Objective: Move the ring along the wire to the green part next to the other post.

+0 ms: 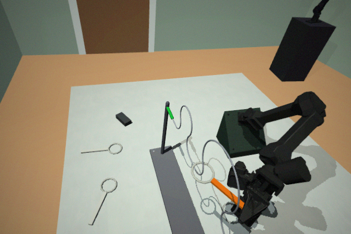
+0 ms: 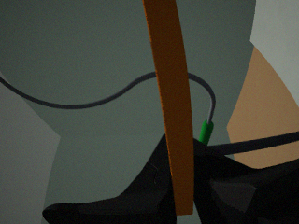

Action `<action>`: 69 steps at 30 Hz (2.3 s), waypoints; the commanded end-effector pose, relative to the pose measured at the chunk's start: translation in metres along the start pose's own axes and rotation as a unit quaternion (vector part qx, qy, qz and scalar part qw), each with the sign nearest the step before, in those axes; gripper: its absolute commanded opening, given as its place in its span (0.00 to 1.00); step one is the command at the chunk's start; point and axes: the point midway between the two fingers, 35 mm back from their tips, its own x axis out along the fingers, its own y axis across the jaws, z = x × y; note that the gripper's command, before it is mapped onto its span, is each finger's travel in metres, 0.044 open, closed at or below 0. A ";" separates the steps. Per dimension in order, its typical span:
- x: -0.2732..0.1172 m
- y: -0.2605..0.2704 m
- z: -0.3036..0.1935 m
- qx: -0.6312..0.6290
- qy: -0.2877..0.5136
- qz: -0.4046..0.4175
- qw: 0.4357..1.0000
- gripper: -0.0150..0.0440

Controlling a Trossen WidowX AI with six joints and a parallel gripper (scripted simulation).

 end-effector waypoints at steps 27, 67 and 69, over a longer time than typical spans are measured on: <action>-0.036 -0.109 0.039 -0.322 0.043 -0.185 0.928 0.00; -0.097 -0.152 0.139 -0.585 0.077 -0.334 0.735 0.00; -0.099 -0.152 0.141 -0.587 0.078 -0.336 0.732 0.00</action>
